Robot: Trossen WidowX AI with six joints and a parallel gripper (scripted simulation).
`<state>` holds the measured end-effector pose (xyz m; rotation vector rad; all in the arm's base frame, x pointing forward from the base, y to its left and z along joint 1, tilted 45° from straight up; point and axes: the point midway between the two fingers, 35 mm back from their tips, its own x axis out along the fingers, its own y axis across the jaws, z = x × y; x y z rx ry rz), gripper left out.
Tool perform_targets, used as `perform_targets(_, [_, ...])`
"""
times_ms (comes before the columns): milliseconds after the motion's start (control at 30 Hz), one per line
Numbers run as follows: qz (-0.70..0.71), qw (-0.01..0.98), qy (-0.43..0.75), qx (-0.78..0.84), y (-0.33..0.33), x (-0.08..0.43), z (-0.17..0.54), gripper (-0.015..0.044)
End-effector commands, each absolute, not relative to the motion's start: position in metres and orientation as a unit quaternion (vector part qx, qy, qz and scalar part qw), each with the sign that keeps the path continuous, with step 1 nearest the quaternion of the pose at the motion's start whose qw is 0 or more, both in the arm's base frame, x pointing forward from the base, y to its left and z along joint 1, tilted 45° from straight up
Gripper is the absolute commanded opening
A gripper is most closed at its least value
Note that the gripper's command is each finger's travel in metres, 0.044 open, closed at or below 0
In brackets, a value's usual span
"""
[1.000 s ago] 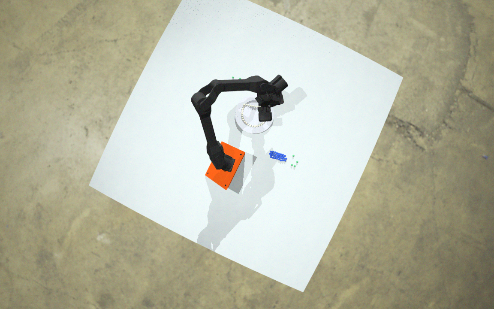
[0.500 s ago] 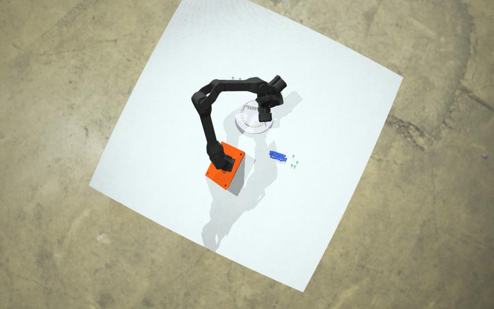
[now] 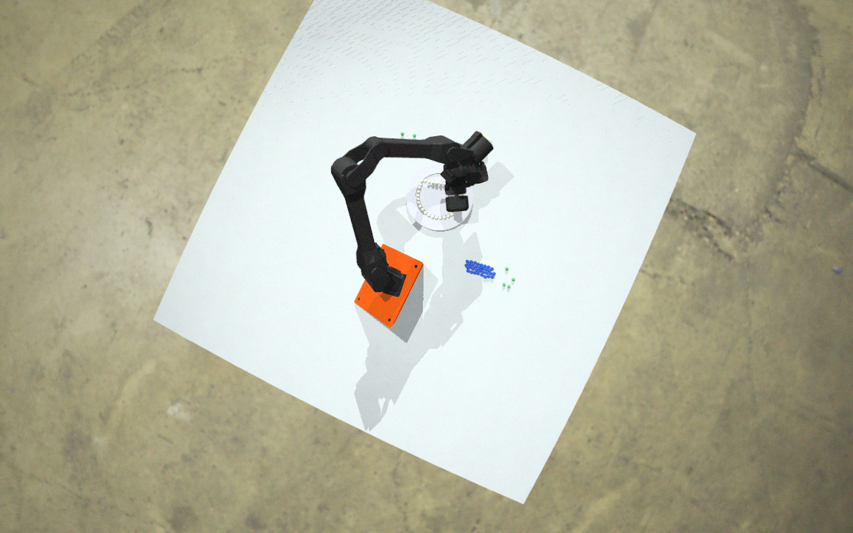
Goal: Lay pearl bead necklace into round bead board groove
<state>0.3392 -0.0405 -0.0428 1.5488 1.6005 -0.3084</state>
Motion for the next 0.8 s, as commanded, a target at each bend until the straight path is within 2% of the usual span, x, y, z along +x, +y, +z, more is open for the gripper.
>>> perform_targets(0, [-0.124, 0.432, 0.642, 0.621, -0.0408, 0.3395, -0.0425, 0.0])
perform_targets(767, [-0.123, 0.431, 0.641, 0.623, -0.0433, 0.3386, -0.0397, 0.0])
